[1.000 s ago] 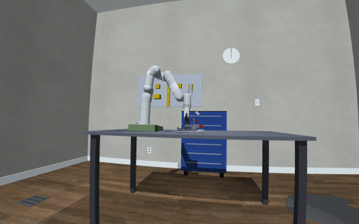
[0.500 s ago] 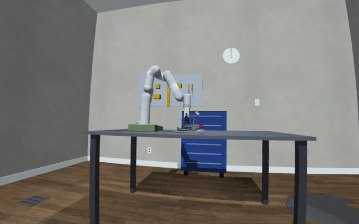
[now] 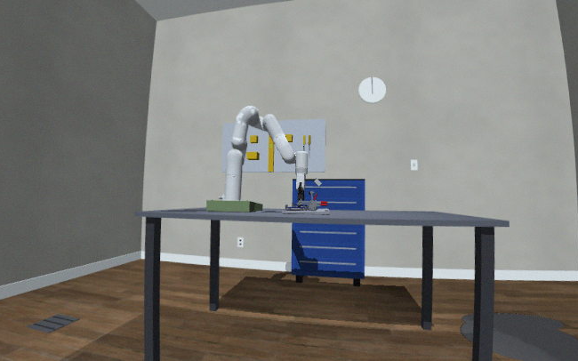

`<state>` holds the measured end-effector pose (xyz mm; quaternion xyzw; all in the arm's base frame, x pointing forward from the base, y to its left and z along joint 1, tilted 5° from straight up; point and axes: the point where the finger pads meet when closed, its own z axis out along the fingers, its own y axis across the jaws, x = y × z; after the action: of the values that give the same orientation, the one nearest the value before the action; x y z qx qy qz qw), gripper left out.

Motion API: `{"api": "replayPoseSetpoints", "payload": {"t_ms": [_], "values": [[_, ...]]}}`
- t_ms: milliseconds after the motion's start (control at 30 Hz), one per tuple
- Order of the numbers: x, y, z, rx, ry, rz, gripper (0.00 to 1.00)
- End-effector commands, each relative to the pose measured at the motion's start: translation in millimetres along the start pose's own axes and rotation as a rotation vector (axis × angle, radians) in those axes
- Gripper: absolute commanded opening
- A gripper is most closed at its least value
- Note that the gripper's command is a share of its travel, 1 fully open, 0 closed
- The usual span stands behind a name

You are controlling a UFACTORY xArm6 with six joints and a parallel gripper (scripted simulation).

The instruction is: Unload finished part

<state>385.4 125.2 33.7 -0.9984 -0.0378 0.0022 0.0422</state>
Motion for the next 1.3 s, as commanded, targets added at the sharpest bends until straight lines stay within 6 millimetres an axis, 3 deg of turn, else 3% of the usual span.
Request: {"api": "replayPoseSetpoints", "payload": {"t_ms": [0, 1267], "values": [[2, 0, -1, 0.001, 0.004, 0.000, 1.00], [2, 0, 9, 0.001, 0.004, 0.000, 1.00]]}}
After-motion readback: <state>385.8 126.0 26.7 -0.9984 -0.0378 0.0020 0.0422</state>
